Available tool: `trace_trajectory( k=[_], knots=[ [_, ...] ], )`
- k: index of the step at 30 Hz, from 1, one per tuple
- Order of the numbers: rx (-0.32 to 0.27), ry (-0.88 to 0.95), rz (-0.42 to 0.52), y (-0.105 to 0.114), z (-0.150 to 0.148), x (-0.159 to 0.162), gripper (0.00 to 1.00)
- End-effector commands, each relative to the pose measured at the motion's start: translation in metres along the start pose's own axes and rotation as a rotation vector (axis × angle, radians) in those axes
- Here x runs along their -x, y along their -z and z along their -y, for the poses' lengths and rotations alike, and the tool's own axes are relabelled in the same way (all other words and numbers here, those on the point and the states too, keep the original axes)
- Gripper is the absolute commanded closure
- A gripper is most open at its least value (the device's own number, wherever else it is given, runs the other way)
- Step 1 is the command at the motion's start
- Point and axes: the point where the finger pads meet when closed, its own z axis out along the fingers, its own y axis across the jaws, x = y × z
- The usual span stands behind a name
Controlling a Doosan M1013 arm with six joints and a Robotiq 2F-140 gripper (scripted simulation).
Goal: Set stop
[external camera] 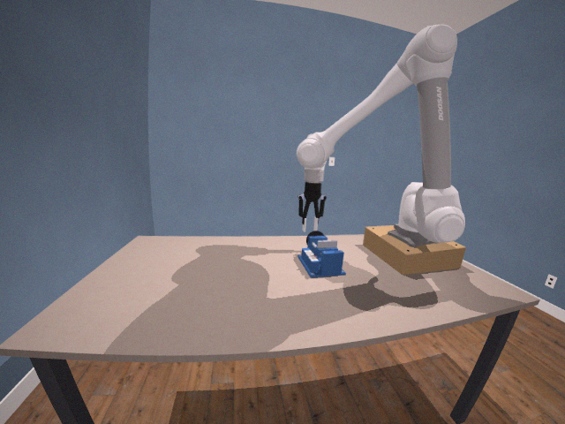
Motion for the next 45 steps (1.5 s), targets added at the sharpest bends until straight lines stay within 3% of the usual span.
trace_trajectory(
  k=[1, 18, 33, 45],
  knots=[
    [0.001, 0.000, 0.001, -0.004, 0.000, 0.000, 0.67],
    [0.001, 0.000, 0.001, -0.017, 0.000, 0.000, 0.67],
    [0.001, 0.000, 0.001, -0.065, 0.000, 0.000, 0.67],
    [0.001, 0.000, 0.001, -0.074, 0.000, 0.000, 0.67]
  ],
)
